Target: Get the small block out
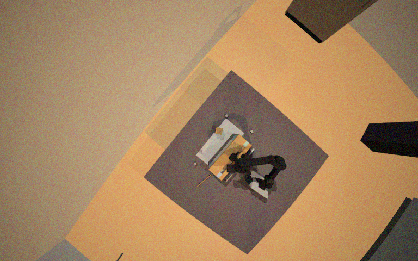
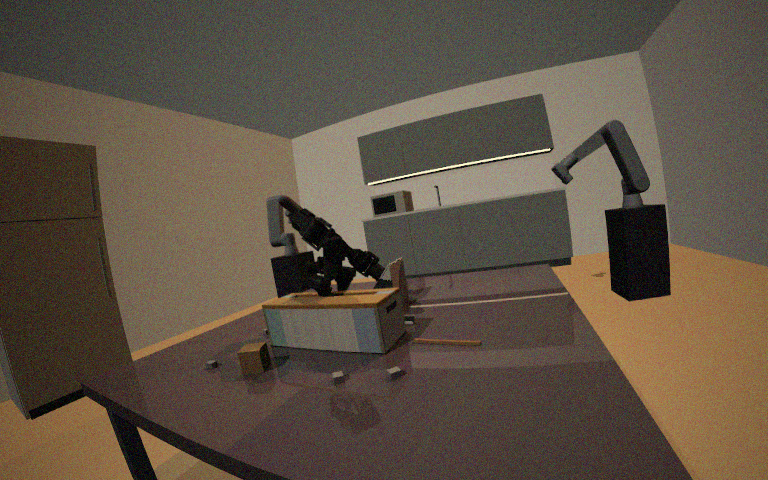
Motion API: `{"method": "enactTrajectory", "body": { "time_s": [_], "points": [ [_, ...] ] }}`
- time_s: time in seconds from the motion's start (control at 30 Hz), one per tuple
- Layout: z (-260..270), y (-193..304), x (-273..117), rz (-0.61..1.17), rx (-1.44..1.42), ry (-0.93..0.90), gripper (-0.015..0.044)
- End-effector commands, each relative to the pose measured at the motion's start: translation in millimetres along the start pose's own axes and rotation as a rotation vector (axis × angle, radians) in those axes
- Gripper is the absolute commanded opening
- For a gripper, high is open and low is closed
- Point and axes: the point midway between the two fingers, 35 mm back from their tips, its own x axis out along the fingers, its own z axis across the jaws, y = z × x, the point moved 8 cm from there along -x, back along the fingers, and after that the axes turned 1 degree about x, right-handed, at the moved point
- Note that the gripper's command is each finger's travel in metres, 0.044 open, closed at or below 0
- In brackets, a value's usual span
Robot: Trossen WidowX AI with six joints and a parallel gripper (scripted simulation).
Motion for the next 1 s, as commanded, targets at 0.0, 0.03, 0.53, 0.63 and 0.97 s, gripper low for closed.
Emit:
{"method": "enactTrajectory", "body": {
  "time_s": [0.0, 0.03, 0.53, 0.63, 0.97],
  "points": [
    [-0.1, -3.2, 1.7, 0.0, -0.001, 0.004, 0.04],
    [-0.1, -4.5, 1.9, 0.0, -0.001, 0.004, 0.04],
    [0.3, -19.2, 4.9, -0.001, -0.001, 0.004, 0.04],
    [0.4, -22.1, 5.5, -0.001, -0.001, 0.004, 0.04],
    [0.9, -37.7, 8.7, -0.001, -0.001, 0.004, 0.04]
  ]
}}
